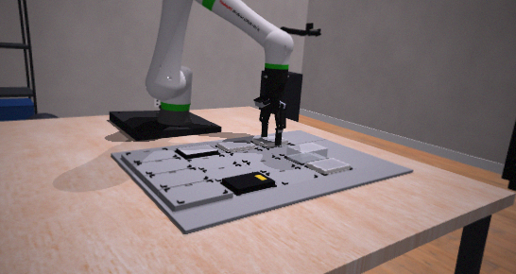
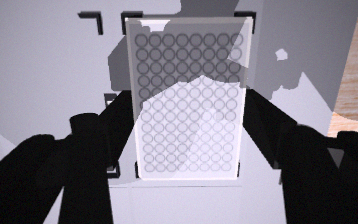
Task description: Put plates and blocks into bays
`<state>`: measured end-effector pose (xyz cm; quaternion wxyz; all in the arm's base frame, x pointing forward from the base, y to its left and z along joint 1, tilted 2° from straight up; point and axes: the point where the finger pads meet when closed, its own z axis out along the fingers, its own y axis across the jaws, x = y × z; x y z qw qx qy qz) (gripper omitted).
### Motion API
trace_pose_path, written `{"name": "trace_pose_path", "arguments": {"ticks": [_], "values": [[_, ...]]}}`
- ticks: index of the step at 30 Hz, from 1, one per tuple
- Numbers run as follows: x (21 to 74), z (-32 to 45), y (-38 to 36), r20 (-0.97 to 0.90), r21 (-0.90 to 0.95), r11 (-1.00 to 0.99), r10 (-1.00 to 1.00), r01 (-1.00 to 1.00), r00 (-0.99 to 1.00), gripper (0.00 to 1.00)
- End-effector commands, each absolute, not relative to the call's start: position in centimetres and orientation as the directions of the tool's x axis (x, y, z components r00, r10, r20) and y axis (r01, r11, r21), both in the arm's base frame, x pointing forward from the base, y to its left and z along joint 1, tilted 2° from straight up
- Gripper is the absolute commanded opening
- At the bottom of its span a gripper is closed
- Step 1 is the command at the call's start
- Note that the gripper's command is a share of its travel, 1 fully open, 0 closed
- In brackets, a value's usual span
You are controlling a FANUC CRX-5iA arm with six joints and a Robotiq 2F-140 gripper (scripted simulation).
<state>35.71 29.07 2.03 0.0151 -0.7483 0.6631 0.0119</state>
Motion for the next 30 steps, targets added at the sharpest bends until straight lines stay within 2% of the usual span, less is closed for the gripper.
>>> {"name": "trace_pose_path", "arguments": {"ticks": [1,5,6,30], "values": [[35.76,2.11,29.11,-0.039,-0.008,-0.12,-0.992,-0.993,0.121,0.1],[35.76,2.11,29.11,-0.039,-0.008,-0.12,-0.992,-0.993,0.121,0.1],[35.76,2.11,29.11,-0.039,-0.008,-0.12,-0.992,-0.993,0.121,0.7],[35.76,2.1,29.11,-0.039,-0.008,-0.12,-0.992,-0.993,0.121,0.7]]}}
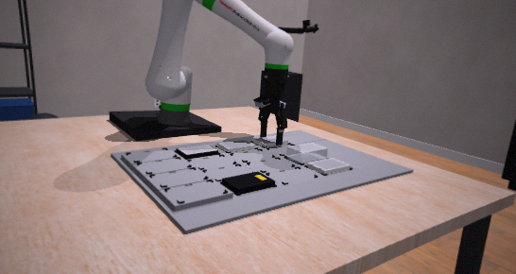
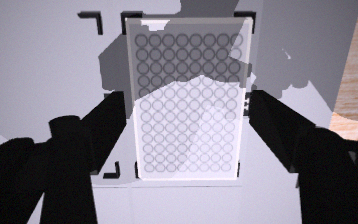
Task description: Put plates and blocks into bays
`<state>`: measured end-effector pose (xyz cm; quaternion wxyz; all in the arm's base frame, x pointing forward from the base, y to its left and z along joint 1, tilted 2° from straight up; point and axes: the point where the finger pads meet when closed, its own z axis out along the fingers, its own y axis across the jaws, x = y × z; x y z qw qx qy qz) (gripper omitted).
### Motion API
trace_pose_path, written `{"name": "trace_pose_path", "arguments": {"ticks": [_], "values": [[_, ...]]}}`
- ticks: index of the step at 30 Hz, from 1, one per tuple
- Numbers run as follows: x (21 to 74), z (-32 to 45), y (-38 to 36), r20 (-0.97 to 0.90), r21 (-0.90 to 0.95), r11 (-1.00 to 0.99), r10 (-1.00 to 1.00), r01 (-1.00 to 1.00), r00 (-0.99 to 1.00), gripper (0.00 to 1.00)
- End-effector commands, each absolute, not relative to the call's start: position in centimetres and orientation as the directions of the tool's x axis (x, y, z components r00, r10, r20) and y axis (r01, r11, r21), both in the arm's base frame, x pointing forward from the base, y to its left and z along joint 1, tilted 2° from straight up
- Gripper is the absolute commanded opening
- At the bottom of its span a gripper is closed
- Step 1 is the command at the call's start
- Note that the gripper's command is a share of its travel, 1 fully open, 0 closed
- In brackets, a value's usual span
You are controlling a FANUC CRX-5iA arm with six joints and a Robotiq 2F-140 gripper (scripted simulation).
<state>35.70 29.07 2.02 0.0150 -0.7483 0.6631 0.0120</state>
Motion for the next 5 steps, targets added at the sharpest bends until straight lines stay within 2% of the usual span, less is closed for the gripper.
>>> {"name": "trace_pose_path", "arguments": {"ticks": [1,5], "values": [[35.76,2.1,29.11,-0.039,-0.008,-0.12,-0.992,-0.993,0.121,0.7],[35.76,2.49,29.1,-0.039,-0.008,-0.12,-0.992,-0.993,0.121,0.7]]}}
